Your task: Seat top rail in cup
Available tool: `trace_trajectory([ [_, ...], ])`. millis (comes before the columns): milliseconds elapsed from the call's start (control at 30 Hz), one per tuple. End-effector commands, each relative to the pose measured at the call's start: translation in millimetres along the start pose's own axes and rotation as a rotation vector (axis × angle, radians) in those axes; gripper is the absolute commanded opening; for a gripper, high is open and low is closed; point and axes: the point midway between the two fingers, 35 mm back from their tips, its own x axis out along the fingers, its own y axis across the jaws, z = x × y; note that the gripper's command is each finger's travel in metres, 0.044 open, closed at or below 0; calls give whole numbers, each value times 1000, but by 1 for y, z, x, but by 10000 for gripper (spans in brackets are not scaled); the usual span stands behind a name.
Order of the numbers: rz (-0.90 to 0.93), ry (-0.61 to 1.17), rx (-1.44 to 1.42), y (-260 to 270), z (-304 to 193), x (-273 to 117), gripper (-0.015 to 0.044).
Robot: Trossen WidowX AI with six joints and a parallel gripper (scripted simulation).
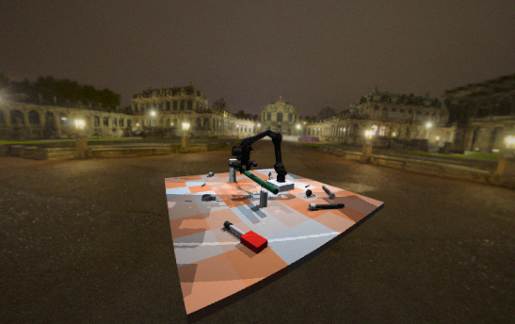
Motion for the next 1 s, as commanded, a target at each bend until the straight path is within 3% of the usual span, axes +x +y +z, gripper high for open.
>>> trace_trajectory([
  [0, 3, -14, 2, 0, 4, 0, 0],
  [967, 0, 0, 0, 0, 0, 0, 0],
])
